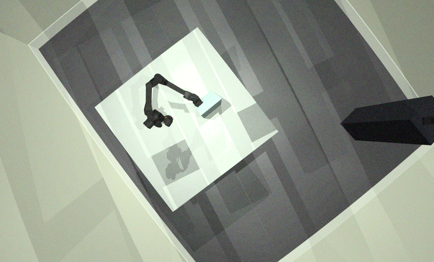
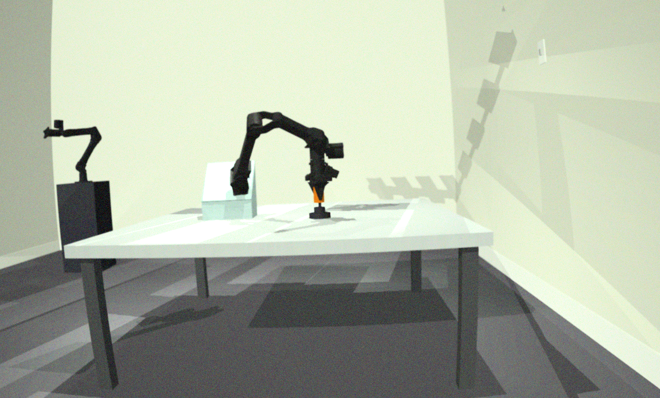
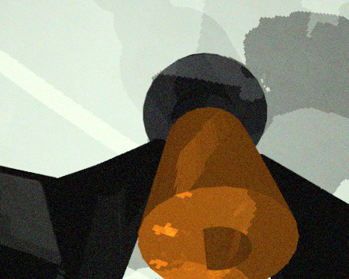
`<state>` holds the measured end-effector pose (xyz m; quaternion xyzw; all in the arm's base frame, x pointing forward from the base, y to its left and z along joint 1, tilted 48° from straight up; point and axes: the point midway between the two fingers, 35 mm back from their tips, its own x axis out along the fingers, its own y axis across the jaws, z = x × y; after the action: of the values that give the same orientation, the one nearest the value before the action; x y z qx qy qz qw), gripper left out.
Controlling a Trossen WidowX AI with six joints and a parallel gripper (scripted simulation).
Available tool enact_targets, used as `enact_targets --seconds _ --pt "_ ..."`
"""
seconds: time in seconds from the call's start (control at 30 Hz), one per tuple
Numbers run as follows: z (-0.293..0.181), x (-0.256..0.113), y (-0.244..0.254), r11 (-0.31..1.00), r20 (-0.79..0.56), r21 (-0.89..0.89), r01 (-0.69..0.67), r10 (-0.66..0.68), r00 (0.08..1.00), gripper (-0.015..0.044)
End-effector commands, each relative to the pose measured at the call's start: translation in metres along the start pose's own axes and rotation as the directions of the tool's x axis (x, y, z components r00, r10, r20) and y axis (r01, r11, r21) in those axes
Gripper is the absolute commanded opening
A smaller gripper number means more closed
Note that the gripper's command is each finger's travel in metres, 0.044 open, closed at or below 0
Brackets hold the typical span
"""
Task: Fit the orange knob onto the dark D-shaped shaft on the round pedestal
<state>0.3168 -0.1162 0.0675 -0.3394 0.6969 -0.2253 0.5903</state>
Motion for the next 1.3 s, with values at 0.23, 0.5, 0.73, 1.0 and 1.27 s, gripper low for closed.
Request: enact_targets --seconds 0.23,0.5,0.73,1.0,1.27 --pt "0.0016 -0.0039 0.0026 0.986 0.003 -0.166 0.001 -0.001 1.000 0.0000" --pt "0.0006 -0.0013 0.0021 0.978 0.003 -0.207 0.001 -0.001 1.000 0.0000" --pt "0.0001 -0.0026 0.0006 0.978 0.003 -0.207 0.001 -0.001 1.000 0.0000" --pt "0.0019 -0.0048 -0.0002 0.978 0.003 -0.207 0.001 -0.001 1.000 0.0000" --pt "0.0017 -0.0023 0.0014 0.978 0.003 -0.207 0.001 -0.001 1.000 0.0000"
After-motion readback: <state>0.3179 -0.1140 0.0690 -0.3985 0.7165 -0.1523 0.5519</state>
